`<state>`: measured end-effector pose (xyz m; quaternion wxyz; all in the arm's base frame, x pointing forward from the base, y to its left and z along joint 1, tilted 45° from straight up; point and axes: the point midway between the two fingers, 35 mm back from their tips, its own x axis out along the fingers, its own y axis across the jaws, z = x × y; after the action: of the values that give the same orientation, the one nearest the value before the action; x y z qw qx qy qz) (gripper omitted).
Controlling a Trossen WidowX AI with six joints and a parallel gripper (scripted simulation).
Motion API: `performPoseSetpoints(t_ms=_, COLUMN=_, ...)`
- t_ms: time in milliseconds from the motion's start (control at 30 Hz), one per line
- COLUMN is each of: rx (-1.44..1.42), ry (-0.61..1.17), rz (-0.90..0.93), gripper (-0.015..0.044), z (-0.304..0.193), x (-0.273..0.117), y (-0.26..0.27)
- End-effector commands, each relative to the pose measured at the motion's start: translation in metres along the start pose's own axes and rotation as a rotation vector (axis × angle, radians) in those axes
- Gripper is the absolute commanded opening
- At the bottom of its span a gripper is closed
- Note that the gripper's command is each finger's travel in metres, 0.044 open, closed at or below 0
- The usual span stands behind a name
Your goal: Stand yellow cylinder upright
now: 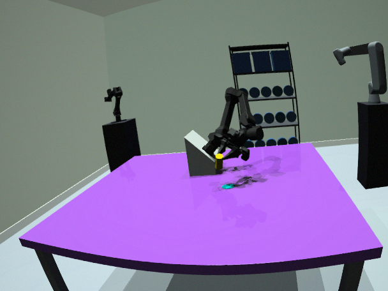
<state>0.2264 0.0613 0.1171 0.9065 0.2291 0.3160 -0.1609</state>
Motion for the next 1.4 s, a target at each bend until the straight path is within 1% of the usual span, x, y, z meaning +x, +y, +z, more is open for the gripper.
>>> performPoseSetpoints(t_ms=0, rx=0.025, ry=-0.032, rz=0.007, gripper=0.0105, z=0.001, x=-0.001, y=-0.001)
performPoseSetpoints(t_ms=1367, rx=0.238, ry=-0.236, rz=0.137, gripper=0.0105, z=0.008, x=-0.018, y=0.002)
